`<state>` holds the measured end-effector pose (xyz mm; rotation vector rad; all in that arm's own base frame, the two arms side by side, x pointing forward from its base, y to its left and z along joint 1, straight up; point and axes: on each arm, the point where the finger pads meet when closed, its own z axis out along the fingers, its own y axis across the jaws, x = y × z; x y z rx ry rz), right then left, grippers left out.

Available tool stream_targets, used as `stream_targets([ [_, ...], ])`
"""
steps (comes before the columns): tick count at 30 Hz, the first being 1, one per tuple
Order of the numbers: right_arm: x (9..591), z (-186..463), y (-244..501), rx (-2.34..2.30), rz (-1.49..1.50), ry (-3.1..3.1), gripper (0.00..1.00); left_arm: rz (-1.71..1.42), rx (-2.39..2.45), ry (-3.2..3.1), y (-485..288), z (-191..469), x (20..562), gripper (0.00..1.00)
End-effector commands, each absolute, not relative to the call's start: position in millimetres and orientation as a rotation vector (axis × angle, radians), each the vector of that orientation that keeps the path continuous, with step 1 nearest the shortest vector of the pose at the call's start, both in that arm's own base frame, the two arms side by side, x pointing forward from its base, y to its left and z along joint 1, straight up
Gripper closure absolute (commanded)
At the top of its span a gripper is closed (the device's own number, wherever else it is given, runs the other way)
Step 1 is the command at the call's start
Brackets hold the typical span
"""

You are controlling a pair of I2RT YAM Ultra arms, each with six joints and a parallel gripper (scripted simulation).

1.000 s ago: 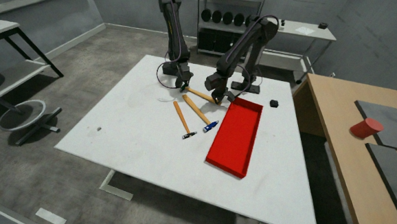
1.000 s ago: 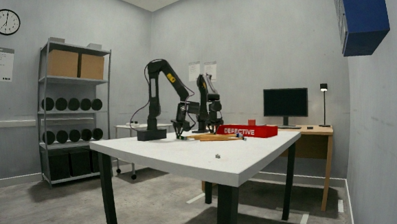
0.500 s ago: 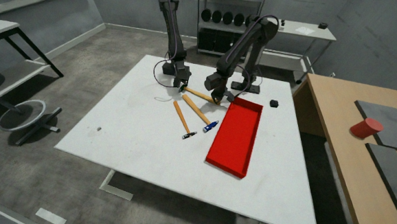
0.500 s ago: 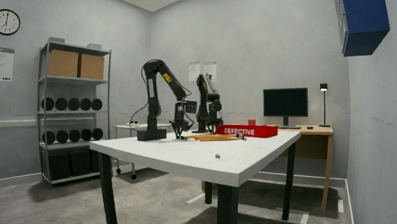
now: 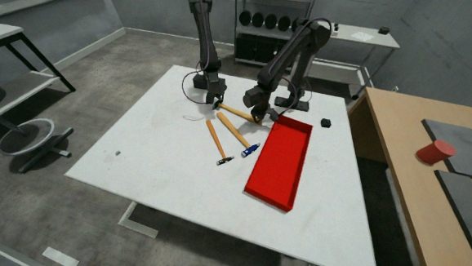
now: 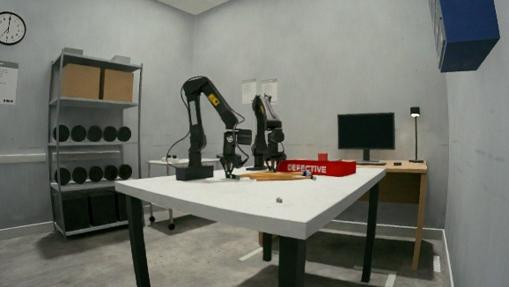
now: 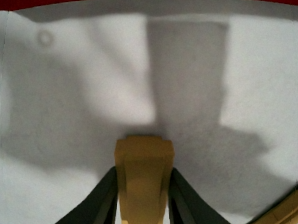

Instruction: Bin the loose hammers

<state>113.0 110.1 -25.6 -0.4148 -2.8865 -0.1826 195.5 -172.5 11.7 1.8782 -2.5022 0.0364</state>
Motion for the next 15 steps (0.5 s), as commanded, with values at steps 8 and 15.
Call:
stream_targets([
  [8, 114, -25, 110, -0.416, -0.185, -2.89, 0.87, 0.011, 1.859, -2.535, -168, 12, 195, 0.77],
  [15, 121, -19, 108, -0.416, -0.196, -2.915, 0.58, 0.011, 1.868, -2.528, -168, 12, 195, 0.77],
])
